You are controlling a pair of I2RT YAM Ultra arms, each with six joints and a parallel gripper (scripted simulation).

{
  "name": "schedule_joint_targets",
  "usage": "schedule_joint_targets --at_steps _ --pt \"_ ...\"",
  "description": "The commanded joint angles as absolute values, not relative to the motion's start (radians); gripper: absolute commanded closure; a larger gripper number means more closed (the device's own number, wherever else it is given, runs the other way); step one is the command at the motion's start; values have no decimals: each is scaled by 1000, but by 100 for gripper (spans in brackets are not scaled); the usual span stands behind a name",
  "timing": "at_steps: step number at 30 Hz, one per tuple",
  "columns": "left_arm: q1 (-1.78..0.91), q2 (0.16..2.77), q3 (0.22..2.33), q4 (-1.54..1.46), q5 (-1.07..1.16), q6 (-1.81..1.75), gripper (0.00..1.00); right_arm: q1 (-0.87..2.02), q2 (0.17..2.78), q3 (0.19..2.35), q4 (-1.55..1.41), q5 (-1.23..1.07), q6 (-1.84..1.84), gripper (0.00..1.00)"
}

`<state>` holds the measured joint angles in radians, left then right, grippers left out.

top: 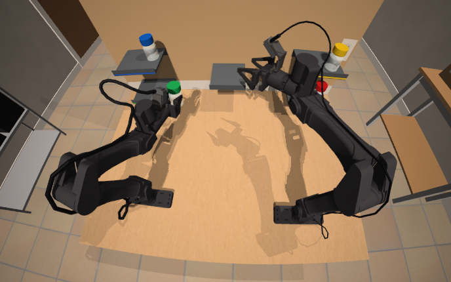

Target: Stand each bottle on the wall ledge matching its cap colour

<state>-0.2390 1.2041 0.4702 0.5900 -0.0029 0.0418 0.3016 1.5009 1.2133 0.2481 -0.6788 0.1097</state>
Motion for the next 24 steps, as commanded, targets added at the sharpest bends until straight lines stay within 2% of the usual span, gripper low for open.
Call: schedule_joint_targets --at_steps 1,9,14,21,24 --pt "-164 1178 449 731 190 58 48 387 1523 1268 286 -473 102 12" --pt "160 1260 350 865 453 83 48 765 1606 1286 313 -154 86 12" --pt "282 1348 342 944 555 90 48 933 1656 1315 322 -30 84 12" --pt "319 1399 346 980 572 78 48 977 1676 1329 316 -11 83 12" --pt "309 1389 335 1009 507 56 48 977 1678 1332 311 -10 82 12"
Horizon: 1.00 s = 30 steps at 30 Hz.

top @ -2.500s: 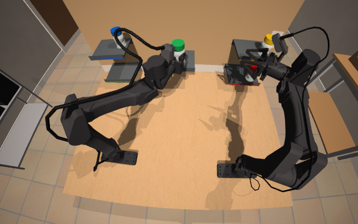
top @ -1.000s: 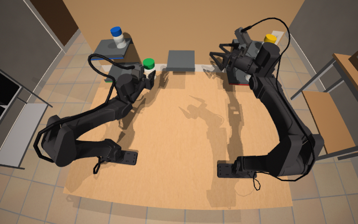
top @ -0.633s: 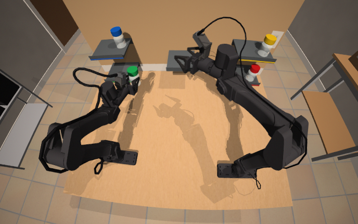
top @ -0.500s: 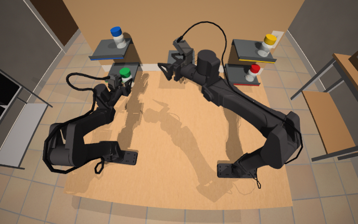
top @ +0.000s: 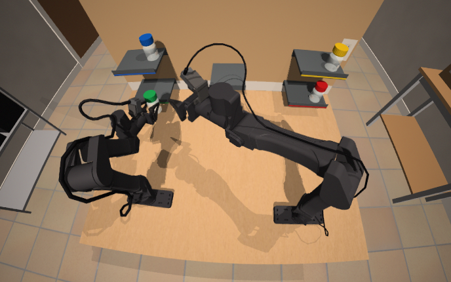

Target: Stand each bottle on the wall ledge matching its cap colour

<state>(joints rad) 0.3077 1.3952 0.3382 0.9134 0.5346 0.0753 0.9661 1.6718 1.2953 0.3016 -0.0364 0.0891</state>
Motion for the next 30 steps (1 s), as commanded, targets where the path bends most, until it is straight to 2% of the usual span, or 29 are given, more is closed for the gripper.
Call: schedule_joint_targets --at_steps 1,8,10,16,30 --pt "297 1384 327 1014 472 49 48 977 1678 1332 309 -10 82 12" --pt "143 1307 246 1058 144 -8 48 977 1679 1333 309 -9 83 12" --pt "143 1307 246 1058 144 -8 48 977 1679 1333 309 -9 83 12" --pt "-4 1297 220 1080 -58 -13 48 977 1678 1333 309 -9 83 12" --pt "-27 1345 248 1110 -64 6 48 977 1678 1333 309 -9 83 12"
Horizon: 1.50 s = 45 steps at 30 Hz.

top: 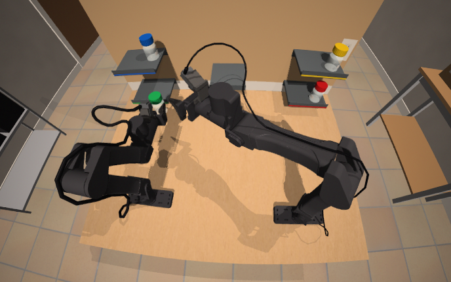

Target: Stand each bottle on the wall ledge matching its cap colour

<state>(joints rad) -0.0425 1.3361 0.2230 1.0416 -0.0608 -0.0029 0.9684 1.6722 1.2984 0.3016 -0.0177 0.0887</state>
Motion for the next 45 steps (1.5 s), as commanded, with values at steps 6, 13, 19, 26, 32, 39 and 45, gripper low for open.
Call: schedule_joint_targets --at_steps 6,13,19,26,32,39,45 --pt "6 1384 275 1123 -18 6 48 977 1678 1333 309 -9 83 12" --pt "48 1437 315 1132 22 7 48 977 1678 1333 309 -9 83 12" --pt "79 1488 356 1141 50 7 48 977 1678 1333 309 -9 83 12" --pt "109 1538 400 1146 72 7 48 977 1678 1333 309 -9 83 12" --pt "114 1551 410 1149 64 5 48 977 1678 1333 309 -9 83 12" --pt "113 1551 411 1149 64 5 48 977 1678 1333 309 -9 83 12" --pt "114 1464 468 1004 72 5 48 977 1678 1333 309 -9 83 12"
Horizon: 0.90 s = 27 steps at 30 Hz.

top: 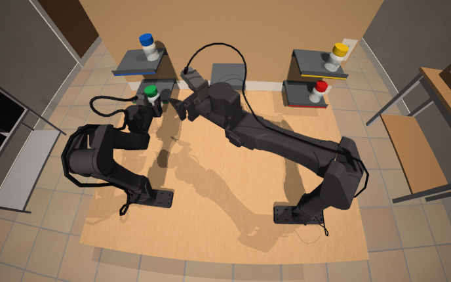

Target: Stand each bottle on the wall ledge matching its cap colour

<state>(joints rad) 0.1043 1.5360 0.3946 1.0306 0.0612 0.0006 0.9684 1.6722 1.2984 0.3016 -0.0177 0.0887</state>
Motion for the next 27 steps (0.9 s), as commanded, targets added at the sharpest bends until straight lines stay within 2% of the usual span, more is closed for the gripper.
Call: schedule_joint_targets --at_steps 1,11,27 --pt "114 1461 474 993 72 5 48 977 1678 1333 309 -9 83 12" --pt "106 1525 511 1051 55 6 48 977 1678 1333 309 -9 83 12" --pt "90 1757 719 1113 46 9 48 977 1678 1333 309 -9 83 12"
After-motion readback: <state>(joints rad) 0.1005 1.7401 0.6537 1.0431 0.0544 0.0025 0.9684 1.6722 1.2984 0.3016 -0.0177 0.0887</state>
